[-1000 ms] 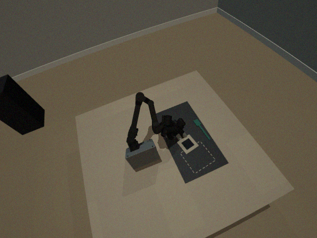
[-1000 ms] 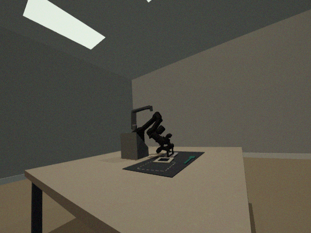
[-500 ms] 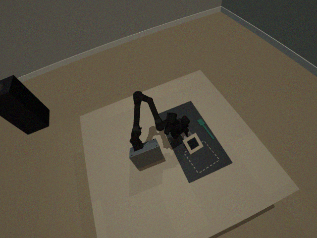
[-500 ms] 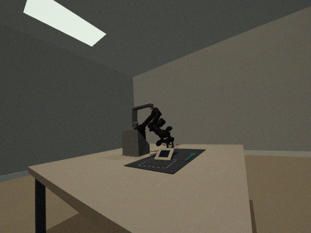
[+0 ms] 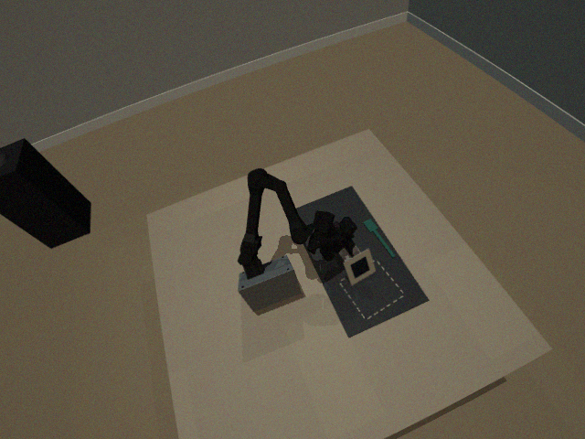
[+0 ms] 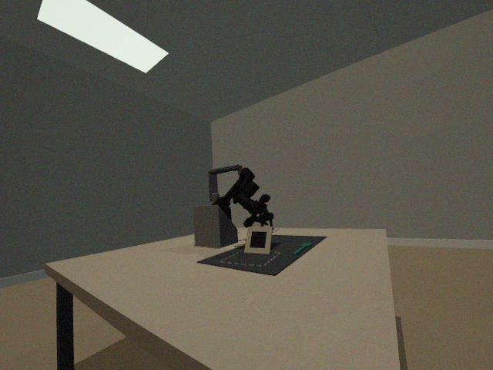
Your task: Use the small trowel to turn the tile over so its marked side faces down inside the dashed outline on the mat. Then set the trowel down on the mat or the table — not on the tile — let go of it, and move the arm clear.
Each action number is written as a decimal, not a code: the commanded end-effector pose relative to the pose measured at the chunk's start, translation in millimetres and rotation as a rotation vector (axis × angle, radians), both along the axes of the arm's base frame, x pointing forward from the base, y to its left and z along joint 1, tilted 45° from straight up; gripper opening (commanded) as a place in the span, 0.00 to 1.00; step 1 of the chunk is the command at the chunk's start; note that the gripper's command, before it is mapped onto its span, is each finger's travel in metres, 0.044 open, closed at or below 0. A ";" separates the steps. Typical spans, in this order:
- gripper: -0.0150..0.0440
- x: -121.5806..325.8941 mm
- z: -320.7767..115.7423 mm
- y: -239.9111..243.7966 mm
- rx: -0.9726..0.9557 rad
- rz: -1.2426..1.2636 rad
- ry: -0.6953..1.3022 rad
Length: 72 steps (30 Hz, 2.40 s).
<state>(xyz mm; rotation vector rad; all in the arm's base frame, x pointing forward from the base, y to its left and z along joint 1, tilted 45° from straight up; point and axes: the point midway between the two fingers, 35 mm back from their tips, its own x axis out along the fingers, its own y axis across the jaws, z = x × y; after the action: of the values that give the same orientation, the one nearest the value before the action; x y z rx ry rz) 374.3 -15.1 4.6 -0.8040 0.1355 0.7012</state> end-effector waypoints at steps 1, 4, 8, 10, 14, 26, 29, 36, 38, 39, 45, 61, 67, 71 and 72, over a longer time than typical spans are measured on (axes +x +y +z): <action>0.25 3.6 -5.0 -13.6 -0.009 -0.008 -0.010; 0.25 4.9 -11.5 -20.0 -0.009 -0.008 -0.010; 0.25 6.5 -19.8 -26.3 -0.010 -0.008 -0.010; 0.25 7.4 -24.5 -29.1 -0.010 -0.008 -0.010; 0.25 8.3 -30.4 -32.3 -0.010 -0.008 -0.011; 0.25 7.2 -12.5 -26.9 -0.010 -0.008 -0.010; 0.25 6.2 -4.5 -24.2 -0.010 -0.008 -0.010; 0.25 2.7 13.5 -17.6 -0.009 -0.008 -0.010; 0.25 1.5 18.5 -15.7 -0.009 -0.008 -0.009; 0.25 0.8 20.9 -14.7 -0.009 -0.008 -0.009; 0.25 -2.5 31.7 -10.2 -0.008 -0.008 -0.009; 0.25 -2.5 31.7 -10.2 -0.008 -0.008 -0.009; 0.25 -2.5 31.7 -10.2 -0.008 -0.008 -0.009; 0.25 -2.5 31.7 -10.2 -0.008 -0.008 -0.009; 0.25 -2.5 31.7 -10.2 -0.008 -0.008 -0.009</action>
<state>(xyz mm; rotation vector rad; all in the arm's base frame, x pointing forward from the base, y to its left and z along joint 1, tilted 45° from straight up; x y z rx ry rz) 371.4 -24.4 36.2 -0.8178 0.1283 0.6945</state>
